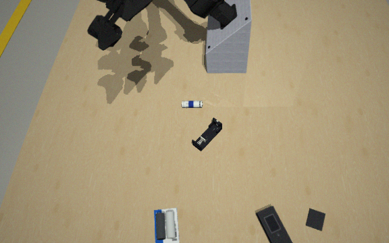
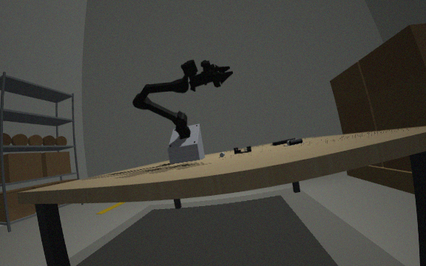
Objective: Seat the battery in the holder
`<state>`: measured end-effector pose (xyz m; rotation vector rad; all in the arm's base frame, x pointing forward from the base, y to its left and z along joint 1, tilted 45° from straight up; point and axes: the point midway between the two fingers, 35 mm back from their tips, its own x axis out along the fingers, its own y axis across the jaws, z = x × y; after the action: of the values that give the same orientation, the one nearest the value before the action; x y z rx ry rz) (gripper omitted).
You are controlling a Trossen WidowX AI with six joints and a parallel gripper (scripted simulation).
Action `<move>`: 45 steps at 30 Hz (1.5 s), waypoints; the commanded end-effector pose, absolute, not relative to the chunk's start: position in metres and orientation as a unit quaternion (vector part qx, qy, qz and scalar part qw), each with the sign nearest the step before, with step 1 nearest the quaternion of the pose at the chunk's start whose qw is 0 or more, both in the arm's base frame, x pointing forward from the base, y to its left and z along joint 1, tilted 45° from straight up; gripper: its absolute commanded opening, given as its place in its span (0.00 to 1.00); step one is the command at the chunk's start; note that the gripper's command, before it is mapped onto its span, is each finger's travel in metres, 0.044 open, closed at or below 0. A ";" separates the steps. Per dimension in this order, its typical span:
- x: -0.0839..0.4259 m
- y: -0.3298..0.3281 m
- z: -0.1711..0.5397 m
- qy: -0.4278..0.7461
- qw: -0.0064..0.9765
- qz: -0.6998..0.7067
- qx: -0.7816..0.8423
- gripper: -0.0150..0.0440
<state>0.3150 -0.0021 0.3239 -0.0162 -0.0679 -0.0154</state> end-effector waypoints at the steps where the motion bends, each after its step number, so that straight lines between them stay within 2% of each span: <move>1: 0.317 -0.004 0.320 -0.027 0.999 -0.012 -0.016 0.89; 7: 0.336 -0.053 0.215 0.203 0.942 -0.093 -0.252 0.64; 16: 0.301 -0.107 0.104 0.483 0.720 -0.031 -0.498 0.64; 22: 0.254 -0.134 0.053 0.621 0.499 0.101 -0.596 0.64; 27: 0.210 -0.151 0.028 0.681 0.292 0.251 -0.623 0.64; 45: 0.208 -0.155 0.024 0.682 0.282 0.258 -0.623 0.64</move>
<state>0.2089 -0.1521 0.0262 -1.6637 1.8205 0.6860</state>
